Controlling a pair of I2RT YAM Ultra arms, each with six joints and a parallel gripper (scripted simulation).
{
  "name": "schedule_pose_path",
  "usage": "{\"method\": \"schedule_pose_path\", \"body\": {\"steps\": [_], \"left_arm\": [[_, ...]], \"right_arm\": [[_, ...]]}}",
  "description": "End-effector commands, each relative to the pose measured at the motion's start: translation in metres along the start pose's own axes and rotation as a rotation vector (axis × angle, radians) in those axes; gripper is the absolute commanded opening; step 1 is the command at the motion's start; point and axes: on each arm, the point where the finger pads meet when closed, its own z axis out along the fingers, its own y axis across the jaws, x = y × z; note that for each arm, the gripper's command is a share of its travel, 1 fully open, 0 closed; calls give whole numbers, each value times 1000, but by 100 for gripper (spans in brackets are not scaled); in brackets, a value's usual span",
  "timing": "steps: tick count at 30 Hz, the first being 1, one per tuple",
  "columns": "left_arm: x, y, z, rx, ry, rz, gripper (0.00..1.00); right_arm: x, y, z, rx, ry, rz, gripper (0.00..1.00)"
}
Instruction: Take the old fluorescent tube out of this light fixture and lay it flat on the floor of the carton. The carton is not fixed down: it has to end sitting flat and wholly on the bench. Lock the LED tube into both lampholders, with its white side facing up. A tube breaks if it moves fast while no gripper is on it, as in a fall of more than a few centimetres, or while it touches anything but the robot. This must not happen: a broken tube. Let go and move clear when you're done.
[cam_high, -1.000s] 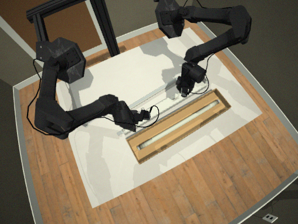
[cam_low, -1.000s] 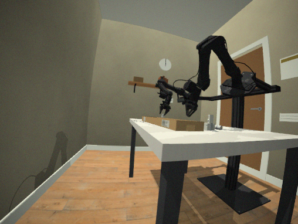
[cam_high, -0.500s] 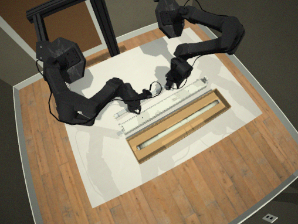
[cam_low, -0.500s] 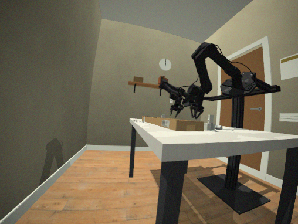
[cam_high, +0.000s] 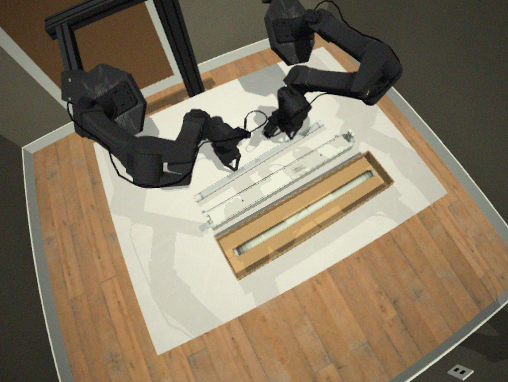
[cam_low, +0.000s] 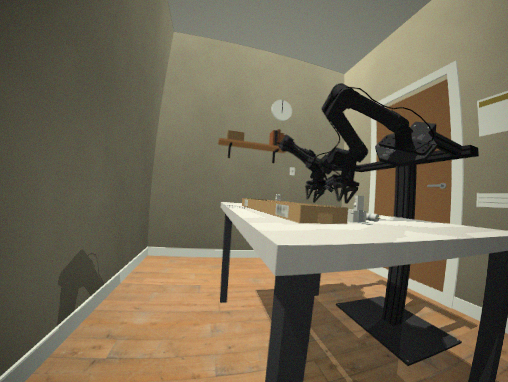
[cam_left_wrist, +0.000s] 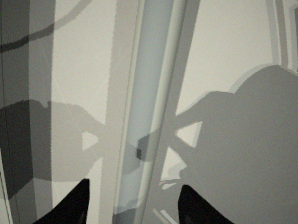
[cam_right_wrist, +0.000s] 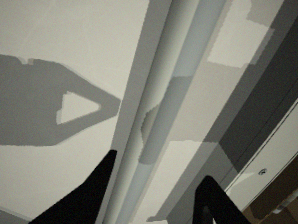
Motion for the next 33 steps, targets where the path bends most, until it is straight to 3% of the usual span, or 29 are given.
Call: {"method": "schedule_pose_path", "body": {"steps": [1, 6, 10, 12, 13, 33], "left_arm": [[-3, -2, -7, -25, -14, 31, 49], [-4, -17, -8, 20, -25, 55, 49], [-6, -12, -7, 7, -29, 42, 49], [-9, 0, 8, -18, -32, 24, 49], [-9, -1, 11, -18, -30, 24, 49], [-7, -3, 50, -11, -20, 23, 49]], "right_arm": [[-1, 8, -9, 24, 3, -41, 49], [-8, 28, -11, -21, -32, -95, 49], [-15, 16, -8, -1, -35, -65, 49], [-15, 14, -8, 1, -35, -62, 49], [-10, 12, 6, 9, -24, -42, 49], [-9, 11, 42, 2, -18, -42, 49]]}}
